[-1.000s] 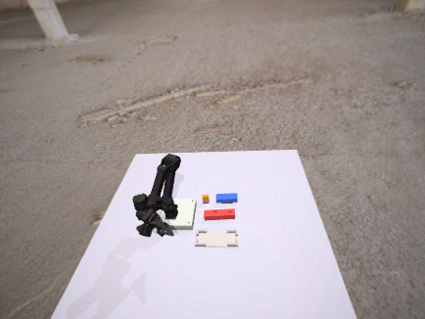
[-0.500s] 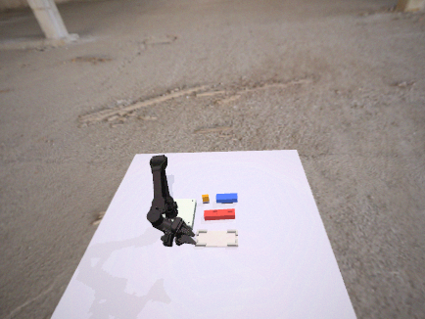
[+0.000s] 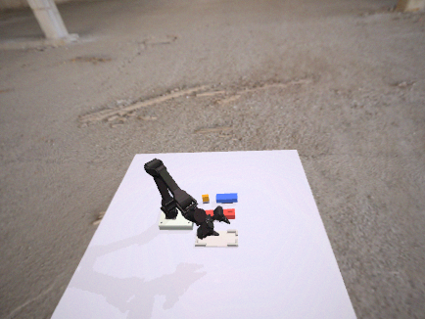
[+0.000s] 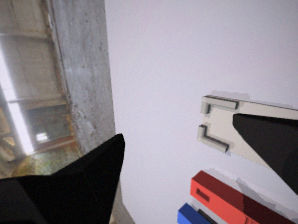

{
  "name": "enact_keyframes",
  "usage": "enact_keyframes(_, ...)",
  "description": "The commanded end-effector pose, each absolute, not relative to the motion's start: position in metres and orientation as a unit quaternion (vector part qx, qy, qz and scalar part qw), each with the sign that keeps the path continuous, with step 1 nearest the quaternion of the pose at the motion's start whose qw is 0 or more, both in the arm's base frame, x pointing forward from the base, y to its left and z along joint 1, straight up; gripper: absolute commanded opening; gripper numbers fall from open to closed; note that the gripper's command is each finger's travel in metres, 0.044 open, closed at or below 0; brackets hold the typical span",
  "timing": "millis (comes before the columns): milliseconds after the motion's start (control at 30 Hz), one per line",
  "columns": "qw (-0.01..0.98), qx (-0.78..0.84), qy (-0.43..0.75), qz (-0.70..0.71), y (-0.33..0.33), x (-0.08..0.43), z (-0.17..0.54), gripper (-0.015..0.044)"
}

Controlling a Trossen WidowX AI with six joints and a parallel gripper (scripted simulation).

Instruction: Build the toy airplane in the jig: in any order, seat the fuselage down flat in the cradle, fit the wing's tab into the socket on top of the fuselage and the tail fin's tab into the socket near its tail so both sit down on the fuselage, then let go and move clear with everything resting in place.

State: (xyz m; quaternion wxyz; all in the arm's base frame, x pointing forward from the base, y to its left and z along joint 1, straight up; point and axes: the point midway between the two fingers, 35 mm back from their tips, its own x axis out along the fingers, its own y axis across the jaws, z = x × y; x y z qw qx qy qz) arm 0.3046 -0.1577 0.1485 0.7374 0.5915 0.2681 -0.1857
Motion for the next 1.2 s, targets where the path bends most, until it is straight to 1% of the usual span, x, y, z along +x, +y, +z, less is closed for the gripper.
enact_keyframes(0,0.771,0.439,0.436,-0.149,-0.090,0.322,0.126,0.0440)
enact_keyframes(200,0.773,0.237,0.583,-0.076,-0.024,0.312,0.114,0.0440)
enact_keyframes(333,0.747,0.076,0.660,-0.008,0.015,0.295,0.113,0.0440)
enact_keyframes(433,0.717,-0.030,0.695,0.039,0.035,0.281,0.116,0.0440)
enact_keyframes(933,0.714,-0.041,0.698,0.044,0.037,0.280,0.114,0.0440)
enact_keyframes(1067,0.714,-0.041,0.698,0.044,0.038,0.281,0.072,0.0440)
enact_keyframes(1167,0.714,-0.041,0.698,0.044,0.037,0.281,0.063,0.0440)
